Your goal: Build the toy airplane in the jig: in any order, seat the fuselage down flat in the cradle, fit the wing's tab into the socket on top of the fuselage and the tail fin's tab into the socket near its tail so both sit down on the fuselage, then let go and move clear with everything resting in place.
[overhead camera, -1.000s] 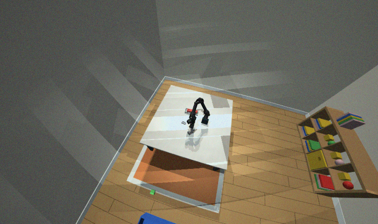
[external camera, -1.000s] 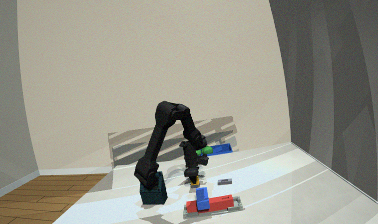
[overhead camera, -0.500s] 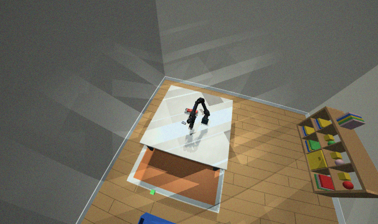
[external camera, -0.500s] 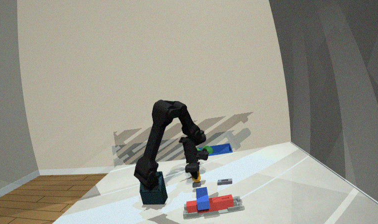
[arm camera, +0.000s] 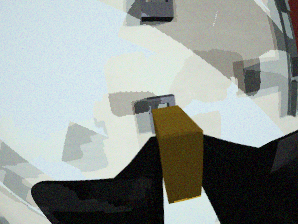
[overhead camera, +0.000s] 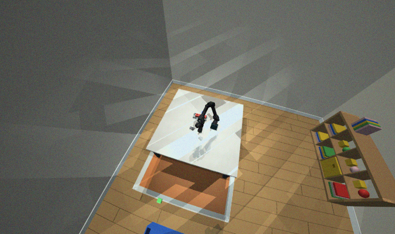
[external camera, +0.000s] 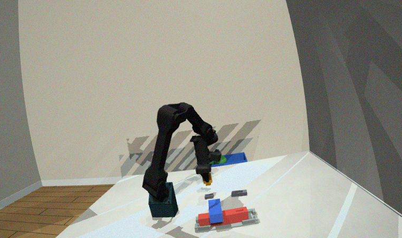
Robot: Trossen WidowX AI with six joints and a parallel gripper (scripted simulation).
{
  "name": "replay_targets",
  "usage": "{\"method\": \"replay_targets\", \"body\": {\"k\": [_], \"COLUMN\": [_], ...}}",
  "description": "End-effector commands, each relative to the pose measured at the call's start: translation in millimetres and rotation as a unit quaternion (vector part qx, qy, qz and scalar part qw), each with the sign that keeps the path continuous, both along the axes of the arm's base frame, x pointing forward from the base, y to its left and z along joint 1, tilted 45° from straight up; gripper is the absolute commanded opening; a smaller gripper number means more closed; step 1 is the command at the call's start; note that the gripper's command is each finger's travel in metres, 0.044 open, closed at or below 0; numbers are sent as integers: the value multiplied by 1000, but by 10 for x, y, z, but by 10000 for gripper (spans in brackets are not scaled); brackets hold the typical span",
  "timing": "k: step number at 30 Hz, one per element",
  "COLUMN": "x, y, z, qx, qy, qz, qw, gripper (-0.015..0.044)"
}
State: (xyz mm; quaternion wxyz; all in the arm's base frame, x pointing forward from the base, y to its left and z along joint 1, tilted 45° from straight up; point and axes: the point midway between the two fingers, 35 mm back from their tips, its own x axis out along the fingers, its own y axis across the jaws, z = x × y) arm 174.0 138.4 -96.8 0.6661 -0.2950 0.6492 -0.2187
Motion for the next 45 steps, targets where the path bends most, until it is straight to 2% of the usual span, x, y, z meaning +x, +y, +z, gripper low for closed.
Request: {"method": "replay_targets", "body": {"k": [1,22,45], "x": [-8,-100,362], "y": [94,401,171], "z": [101,584,803], "qx": [1,-10,16], "qy": [-1,7,13], "qz": [-5,-14,-16], "qw": [1000,1000,1000], "gripper": [0,0,0]}}
